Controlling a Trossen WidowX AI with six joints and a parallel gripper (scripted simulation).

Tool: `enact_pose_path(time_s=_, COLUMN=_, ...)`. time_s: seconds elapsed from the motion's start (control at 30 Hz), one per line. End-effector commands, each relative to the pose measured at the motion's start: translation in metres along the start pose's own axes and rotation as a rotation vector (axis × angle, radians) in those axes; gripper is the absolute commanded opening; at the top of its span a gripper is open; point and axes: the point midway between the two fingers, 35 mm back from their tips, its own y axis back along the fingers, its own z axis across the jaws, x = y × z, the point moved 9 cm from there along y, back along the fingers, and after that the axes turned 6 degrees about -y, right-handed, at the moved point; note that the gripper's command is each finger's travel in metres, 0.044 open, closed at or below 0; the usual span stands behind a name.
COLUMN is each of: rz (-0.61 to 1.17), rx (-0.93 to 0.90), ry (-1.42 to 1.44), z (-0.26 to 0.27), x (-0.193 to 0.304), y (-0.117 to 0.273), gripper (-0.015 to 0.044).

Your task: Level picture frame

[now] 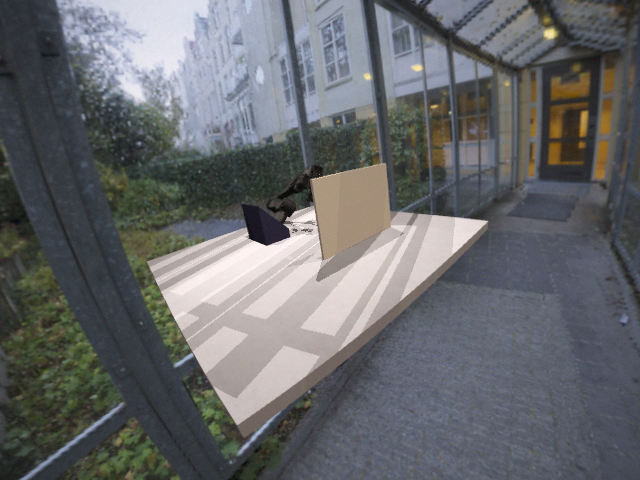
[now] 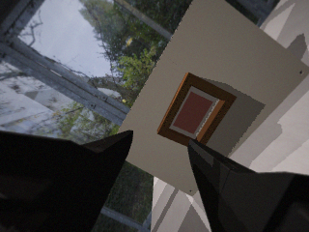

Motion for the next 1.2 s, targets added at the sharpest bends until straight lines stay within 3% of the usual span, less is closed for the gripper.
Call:
enact_pose_path(time_s=0.0, rz=0.004, rx=0.004, ry=0.004, z=0.0, x=0.0, y=0.0, gripper=0.026)
enact_pose_path(time_s=0.87, rz=0.0, rx=0.0, ry=-0.004, z=0.0, x=0.0, y=-0.001, gripper=0.026)
enact_pose_path(time_s=1.17, rz=0.006, rx=-0.002, ry=-0.228, z=-0.023, x=-0.007, y=-0.06, gripper=0.026)
